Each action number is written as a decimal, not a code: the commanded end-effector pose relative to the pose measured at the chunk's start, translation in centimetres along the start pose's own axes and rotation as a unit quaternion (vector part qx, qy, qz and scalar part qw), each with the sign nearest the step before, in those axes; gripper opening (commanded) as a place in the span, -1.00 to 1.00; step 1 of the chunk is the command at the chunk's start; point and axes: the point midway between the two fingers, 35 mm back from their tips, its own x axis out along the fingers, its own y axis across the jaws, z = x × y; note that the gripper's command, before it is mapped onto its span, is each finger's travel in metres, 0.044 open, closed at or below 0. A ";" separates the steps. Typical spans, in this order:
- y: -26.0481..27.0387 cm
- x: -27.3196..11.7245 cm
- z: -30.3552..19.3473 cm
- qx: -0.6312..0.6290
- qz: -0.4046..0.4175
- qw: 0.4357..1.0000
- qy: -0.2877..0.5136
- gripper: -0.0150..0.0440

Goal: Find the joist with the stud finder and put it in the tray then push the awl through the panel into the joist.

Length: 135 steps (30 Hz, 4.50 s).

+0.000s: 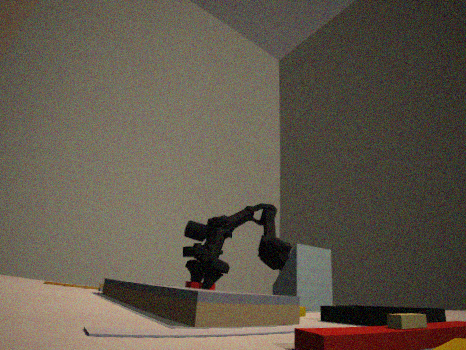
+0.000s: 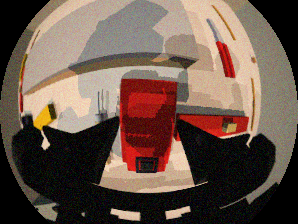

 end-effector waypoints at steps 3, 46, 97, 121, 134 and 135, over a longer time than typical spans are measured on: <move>0.1 0.1 0.0 -0.003 0.002 1.000 -0.001 0.57; 0.7 -6.6 2.4 0.000 0.015 1.000 0.006 -0.49; 0.7 -6.8 19.2 -0.024 0.011 1.000 -0.003 -0.49; 0.8 -3.5 18.4 -0.024 0.012 1.000 -0.003 -0.49; 0.7 -1.5 17.8 -0.024 0.011 1.000 -0.003 -0.49; 0.7 -1.5 17.8 -0.024 0.011 1.000 -0.003 -0.49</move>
